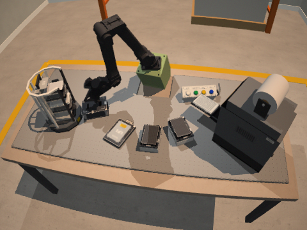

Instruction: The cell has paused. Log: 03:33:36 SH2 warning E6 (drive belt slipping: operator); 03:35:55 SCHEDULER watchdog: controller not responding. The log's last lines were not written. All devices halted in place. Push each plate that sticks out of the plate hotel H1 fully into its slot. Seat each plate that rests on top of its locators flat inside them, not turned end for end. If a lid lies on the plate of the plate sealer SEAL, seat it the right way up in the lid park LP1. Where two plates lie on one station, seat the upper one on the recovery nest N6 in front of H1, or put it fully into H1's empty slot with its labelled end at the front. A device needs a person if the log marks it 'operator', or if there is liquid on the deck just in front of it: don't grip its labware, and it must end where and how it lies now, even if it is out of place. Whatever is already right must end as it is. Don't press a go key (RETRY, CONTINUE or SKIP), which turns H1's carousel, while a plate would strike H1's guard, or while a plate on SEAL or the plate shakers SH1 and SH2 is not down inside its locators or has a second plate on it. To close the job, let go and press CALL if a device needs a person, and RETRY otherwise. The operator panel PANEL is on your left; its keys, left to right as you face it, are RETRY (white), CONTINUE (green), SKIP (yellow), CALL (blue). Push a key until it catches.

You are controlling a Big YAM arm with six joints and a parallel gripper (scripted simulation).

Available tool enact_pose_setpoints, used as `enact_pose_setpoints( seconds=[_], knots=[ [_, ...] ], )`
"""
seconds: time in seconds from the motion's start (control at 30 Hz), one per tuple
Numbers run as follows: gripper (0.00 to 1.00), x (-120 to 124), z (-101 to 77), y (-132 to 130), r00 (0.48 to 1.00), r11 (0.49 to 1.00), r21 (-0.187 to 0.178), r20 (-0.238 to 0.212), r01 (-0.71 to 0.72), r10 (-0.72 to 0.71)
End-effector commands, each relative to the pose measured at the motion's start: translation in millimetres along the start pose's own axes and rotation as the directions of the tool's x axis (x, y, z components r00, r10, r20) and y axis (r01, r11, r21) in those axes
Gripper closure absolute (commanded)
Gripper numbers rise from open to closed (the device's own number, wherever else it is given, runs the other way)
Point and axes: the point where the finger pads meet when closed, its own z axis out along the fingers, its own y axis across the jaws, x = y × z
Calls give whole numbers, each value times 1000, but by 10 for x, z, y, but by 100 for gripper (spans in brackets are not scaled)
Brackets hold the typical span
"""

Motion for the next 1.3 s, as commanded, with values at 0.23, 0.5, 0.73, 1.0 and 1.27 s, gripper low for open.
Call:
enact_pose_setpoints(
  seconds=[0.23,0.5,0.73,1.0,1.27],
  knots=[
    [100,29,-160,70,1000,1000,-19,22,-13,13],
    [100,103,-242,45,1000,1000,-13,16,-8,9],
    [100,215,-343,30,1000,1000,-10,3,-9,9],
    [100,277,-452,24,1000,1000,-9,2,-9,9],
    [100,25,-530,-37,1000,1000,7,11,3,-3]
  ],
)
